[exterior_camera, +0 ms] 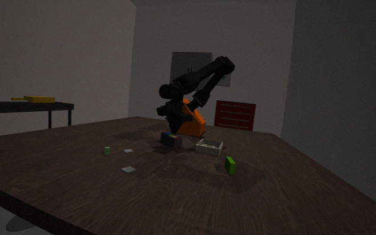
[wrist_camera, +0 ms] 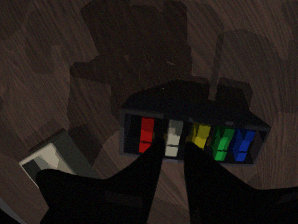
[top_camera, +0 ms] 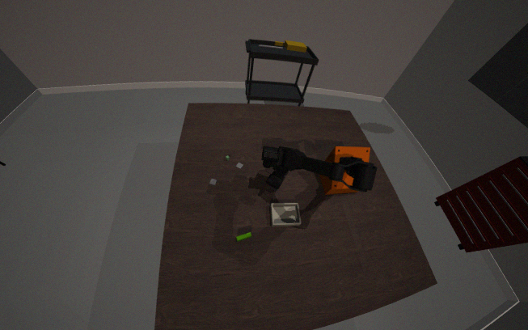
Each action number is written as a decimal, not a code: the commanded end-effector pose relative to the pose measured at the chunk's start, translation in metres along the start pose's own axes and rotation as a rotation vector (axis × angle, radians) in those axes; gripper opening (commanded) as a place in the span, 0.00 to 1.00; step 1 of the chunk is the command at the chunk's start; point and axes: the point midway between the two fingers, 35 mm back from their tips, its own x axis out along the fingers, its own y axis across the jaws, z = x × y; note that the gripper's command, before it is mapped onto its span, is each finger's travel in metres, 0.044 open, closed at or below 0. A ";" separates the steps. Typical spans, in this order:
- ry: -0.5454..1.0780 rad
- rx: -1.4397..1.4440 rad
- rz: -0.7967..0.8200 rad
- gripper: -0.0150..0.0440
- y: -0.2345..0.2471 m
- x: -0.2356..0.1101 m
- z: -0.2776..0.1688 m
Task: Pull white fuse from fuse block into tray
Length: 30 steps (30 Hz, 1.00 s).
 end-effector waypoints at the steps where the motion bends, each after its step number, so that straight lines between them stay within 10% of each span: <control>1: 0.007 0.004 0.000 0.38 -0.001 0.005 -0.002; 30: 0.008 0.004 0.001 0.38 -0.001 0.017 -0.002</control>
